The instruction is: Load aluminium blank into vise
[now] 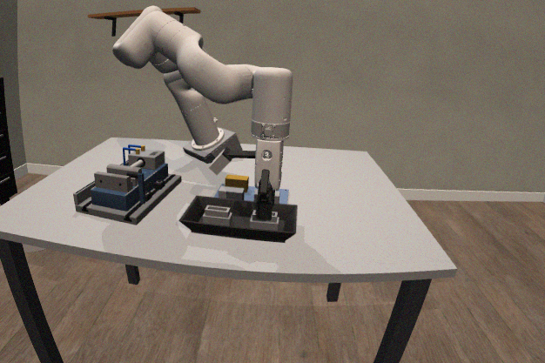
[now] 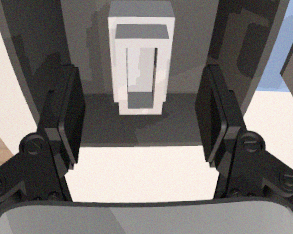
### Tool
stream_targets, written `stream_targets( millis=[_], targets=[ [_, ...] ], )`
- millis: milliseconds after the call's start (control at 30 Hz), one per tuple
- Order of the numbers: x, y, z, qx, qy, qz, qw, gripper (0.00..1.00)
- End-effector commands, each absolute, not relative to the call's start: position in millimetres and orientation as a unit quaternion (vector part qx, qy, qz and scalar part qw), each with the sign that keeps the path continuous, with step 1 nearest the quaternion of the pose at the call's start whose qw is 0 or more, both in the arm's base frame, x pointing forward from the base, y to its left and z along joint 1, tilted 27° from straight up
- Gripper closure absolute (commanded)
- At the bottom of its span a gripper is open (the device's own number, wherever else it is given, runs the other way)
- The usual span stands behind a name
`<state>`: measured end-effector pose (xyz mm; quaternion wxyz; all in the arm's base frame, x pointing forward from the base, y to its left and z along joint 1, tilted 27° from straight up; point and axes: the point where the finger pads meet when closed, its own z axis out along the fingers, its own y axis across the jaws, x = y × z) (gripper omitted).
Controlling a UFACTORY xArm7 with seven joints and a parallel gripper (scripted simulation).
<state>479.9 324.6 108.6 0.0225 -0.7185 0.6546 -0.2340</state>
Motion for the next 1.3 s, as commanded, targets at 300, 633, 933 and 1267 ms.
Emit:
stream_targets(
  millis=[300,633,933,1267],
  targets=[
    [458.2,342.6,162.9,-0.719,0.654,-0.234,0.025,0.31],
    [441.3,354.9,203.5,-0.719,0.654,-0.234,0.025,0.31],
    [432.0,361.7,226.0,-0.719,0.654,-0.234,0.025,0.31],
    [431.1,362.4,228.2,-0.719,0.654,-0.234,0.025,1.0]
  ],
)
